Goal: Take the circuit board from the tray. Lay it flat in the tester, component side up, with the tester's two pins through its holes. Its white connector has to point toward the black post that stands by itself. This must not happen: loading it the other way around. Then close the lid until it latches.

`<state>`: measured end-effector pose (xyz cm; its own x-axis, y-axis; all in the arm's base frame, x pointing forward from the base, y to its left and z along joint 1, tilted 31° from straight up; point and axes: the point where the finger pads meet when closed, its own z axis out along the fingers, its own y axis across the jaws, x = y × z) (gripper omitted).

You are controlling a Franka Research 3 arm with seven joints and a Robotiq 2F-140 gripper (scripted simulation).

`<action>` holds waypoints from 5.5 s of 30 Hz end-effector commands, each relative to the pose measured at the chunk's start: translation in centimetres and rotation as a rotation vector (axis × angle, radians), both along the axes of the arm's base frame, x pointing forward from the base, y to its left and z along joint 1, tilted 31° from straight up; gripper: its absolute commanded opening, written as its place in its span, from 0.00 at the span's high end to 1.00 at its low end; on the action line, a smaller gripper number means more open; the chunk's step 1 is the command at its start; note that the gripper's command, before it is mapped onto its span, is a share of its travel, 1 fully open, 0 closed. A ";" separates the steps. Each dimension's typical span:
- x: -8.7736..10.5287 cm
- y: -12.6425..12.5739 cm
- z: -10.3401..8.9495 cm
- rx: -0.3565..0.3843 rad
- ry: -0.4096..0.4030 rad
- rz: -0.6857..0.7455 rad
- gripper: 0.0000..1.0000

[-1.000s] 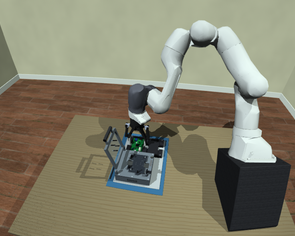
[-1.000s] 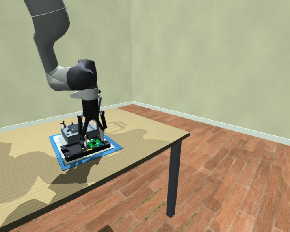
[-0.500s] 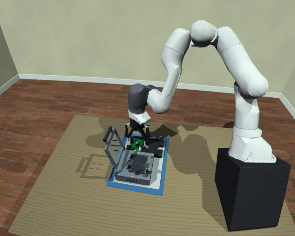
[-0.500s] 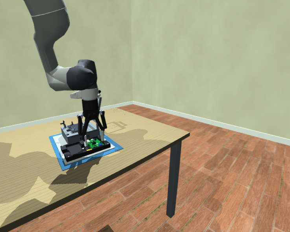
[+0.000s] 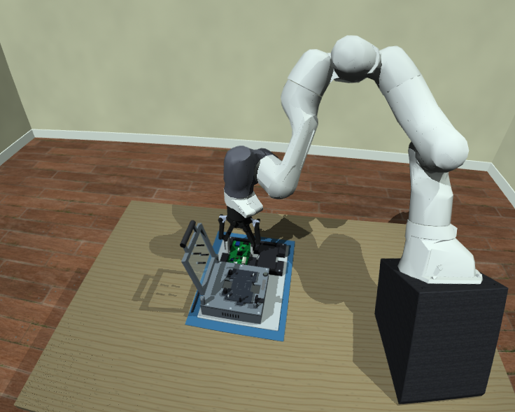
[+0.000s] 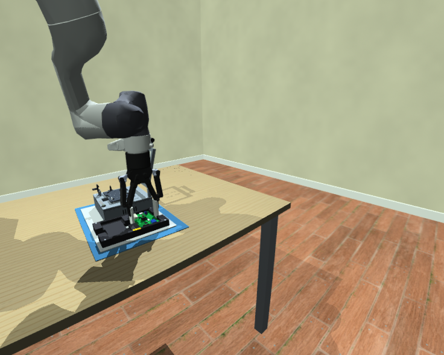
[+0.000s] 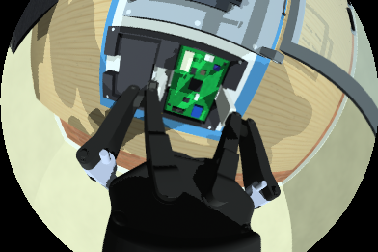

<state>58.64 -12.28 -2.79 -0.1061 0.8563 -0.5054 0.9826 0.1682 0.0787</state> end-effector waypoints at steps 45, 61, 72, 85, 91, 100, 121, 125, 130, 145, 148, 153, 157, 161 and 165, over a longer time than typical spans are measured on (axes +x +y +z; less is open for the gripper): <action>0.1 -0.1 0.0 0.001 -0.003 -0.002 0.54; 0.1 -0.1 0.0 0.001 -0.003 -0.002 0.54; 0.1 -0.1 0.0 0.001 -0.003 -0.002 0.54; 0.1 -0.1 0.0 0.001 -0.003 -0.002 0.54; 0.1 0.0 0.1 0.001 -0.003 -0.002 0.54; 0.0 0.3 0.6 0.001 -0.003 -0.002 0.54; -0.3 1.1 2.0 0.001 -0.003 -0.002 0.54; -0.3 1.1 2.1 0.001 -0.003 -0.002 0.54; -0.3 1.3 2.4 0.001 -0.003 -0.002 0.54; -0.4 1.4 2.6 0.001 -0.003 -0.002 0.54; -0.4 1.4 2.6 0.001 -0.003 -0.002 0.54; -0.4 1.5 2.8 0.001 -0.003 -0.002 0.54; -0.5 1.8 3.3 0.001 -0.003 -0.002 0.54; -0.6 2.0 3.6 0.001 -0.003 -0.002 0.54; -0.7 2.4 4.4 0.001 -0.003 -0.002 0.54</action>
